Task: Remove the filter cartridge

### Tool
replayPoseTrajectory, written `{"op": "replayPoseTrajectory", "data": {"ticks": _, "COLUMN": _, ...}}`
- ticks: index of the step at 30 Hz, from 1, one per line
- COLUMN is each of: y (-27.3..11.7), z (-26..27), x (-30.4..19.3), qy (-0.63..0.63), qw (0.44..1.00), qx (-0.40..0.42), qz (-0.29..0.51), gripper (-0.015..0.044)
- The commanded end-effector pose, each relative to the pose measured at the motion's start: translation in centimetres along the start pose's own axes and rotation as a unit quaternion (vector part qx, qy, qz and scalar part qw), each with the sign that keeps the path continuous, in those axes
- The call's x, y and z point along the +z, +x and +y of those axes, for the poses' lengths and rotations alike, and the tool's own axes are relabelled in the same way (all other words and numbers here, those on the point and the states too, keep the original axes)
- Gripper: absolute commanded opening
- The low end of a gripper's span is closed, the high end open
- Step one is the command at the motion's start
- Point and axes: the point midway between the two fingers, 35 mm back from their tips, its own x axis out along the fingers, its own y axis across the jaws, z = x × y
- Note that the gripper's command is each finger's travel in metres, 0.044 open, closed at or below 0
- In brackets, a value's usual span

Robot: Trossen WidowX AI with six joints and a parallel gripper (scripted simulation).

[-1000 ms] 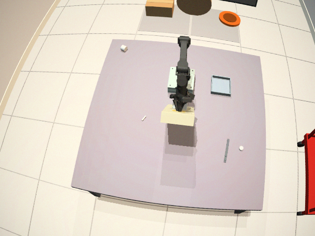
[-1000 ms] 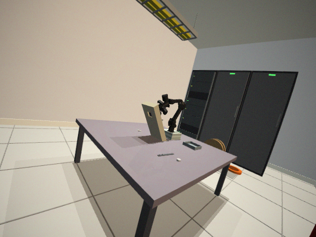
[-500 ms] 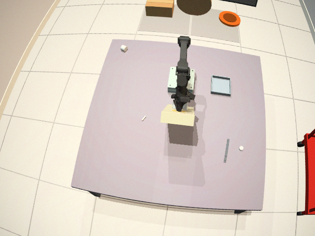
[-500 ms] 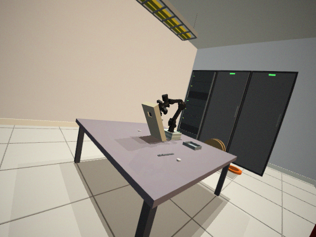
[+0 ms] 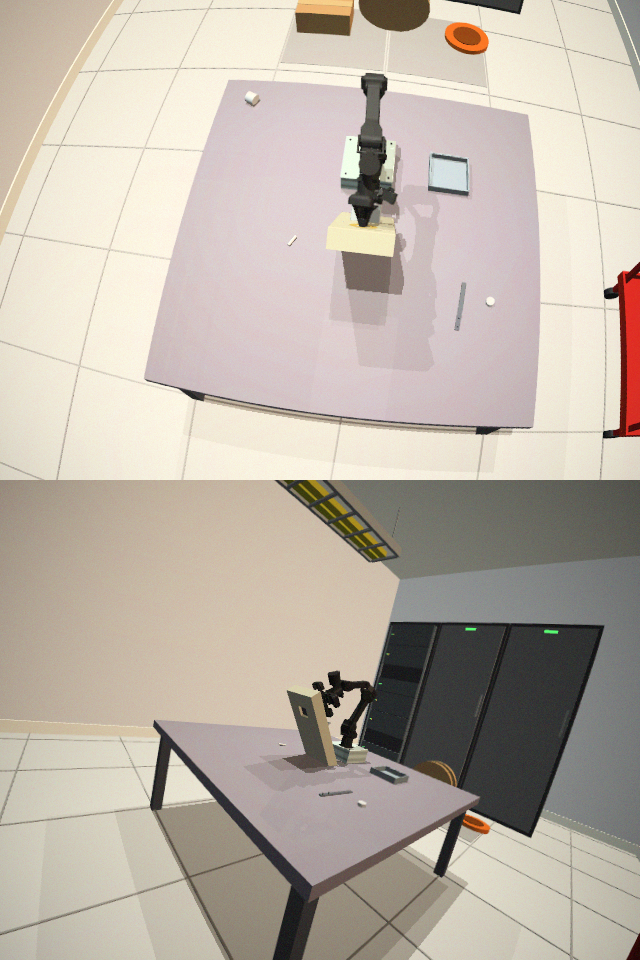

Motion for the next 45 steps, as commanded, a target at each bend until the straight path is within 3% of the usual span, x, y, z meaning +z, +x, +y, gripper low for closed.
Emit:
{"op": "replayPoseTrajectory", "data": {"ticks": 1, "y": 0.4, "z": 0.1, "x": 0.0, "qy": 0.075, "qw": 0.997, "qx": 0.002, "qz": -0.001, "gripper": 0.0}}
{"op": "replayPoseTrajectory", "data": {"ticks": 15, "y": 0.4, "z": 0.1, "x": 0.0, "qy": 0.314, "qw": 0.949, "qx": 0.002, "qz": 0.0, "gripper": 0.0}}
{"op": "replayPoseTrajectory", "data": {"ticks": 30, "y": 0.3, "z": 0.1, "x": 0.0, "qy": 0.545, "qw": 0.839, "qx": 0.002, "qz": 0.0, "gripper": 0.0}}
{"op": "replayPoseTrajectory", "data": {"ticks": 35, "y": 0.0, "z": 0.1, "x": 0.1, "qy": 0.526, "qw": 0.85, "qx": 0.002, "qz": 0.0, "gripper": 0.0}}
{"op": "replayPoseTrajectory", "data": {"ticks": 45, "y": -5.3, "z": -0.1, "x": 0.1, "qy": 0.506, "qw": 0.863, "qx": 0.003, "qz": 0.001, "gripper": 0.0}}
